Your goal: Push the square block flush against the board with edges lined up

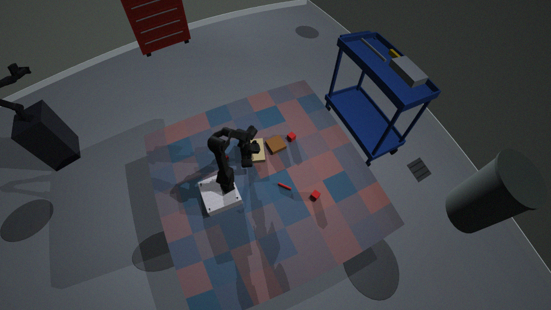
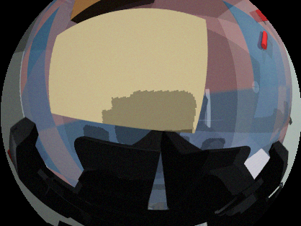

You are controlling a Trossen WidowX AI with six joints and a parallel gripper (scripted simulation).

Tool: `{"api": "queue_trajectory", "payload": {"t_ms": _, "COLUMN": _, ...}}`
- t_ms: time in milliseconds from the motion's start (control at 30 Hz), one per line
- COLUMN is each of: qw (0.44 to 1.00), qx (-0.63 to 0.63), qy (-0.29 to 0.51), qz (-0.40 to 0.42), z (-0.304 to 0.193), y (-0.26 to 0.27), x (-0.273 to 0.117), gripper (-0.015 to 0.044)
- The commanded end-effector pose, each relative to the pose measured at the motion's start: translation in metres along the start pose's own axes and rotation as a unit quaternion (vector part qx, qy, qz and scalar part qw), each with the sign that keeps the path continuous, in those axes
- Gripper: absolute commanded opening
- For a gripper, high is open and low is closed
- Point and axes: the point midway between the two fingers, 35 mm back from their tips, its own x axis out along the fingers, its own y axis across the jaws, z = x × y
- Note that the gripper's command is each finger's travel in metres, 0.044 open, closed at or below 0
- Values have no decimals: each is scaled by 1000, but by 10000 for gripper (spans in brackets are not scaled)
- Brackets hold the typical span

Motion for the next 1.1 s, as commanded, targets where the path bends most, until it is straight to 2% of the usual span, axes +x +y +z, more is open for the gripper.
{"api": "queue_trajectory", "payload": {"t_ms": 0, "qw": 1000, "qx": 0, "qy": 5, "qz": -3, "z": 2, "y": 0, "x": 2, "gripper": 0}}
{"api": "queue_trajectory", "payload": {"t_ms": 1067, "qw": 1000, "qx": -1, "qy": 4, "qz": -3, "z": 31, "y": 3, "x": 1, "gripper": 0}}
